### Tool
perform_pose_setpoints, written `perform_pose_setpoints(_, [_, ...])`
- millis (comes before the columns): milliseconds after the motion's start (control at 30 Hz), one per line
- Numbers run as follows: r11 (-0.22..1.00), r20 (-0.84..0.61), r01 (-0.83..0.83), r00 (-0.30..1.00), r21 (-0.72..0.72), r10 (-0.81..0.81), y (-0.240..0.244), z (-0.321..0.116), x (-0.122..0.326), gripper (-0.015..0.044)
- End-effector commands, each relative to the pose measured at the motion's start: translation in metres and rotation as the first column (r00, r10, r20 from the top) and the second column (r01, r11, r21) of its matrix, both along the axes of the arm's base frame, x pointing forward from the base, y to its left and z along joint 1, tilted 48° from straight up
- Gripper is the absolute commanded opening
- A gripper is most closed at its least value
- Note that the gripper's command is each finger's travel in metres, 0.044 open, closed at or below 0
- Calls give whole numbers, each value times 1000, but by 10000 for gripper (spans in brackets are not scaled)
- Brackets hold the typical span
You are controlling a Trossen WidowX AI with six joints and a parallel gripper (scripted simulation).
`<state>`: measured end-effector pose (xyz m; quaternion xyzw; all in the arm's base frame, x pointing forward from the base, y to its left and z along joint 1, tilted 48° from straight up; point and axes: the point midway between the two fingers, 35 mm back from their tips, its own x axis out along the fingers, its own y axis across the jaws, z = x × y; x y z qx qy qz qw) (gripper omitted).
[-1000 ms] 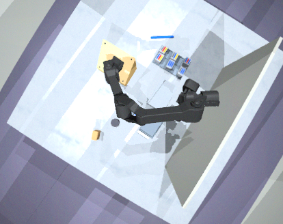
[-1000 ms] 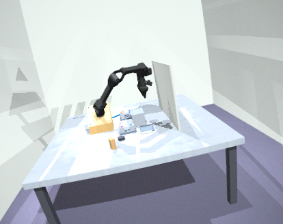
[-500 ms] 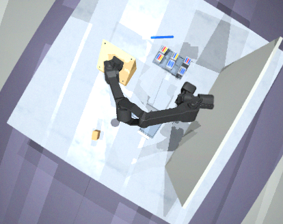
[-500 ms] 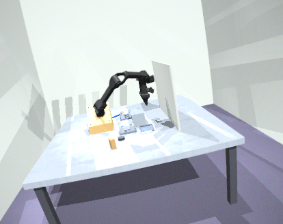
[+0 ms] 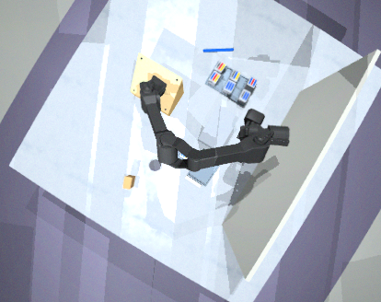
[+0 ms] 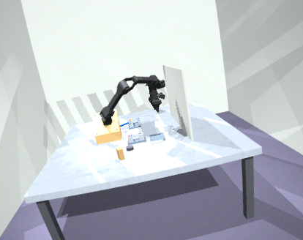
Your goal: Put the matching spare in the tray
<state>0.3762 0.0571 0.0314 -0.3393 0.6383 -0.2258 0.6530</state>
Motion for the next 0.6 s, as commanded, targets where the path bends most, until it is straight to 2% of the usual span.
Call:
perform_pose_setpoints(0, [977, -225, -214, 951, 14, 211, 40, -38, -5, 440])
perform_pose_setpoints(133, [889, -469, -451, 769, 85, 435, 82, -80, -17, 440])
perform_pose_setpoints(267, [760, -646, -620, 501, 197, 576, 118, -121, -37, 440])
perform_pose_setpoints(467, [563, -769, -732, 85, 384, 634, 154, -173, -71, 440])
perform_pose_setpoints(567, [550, -772, -735, 56, 397, 633, 156, -177, -74, 440])
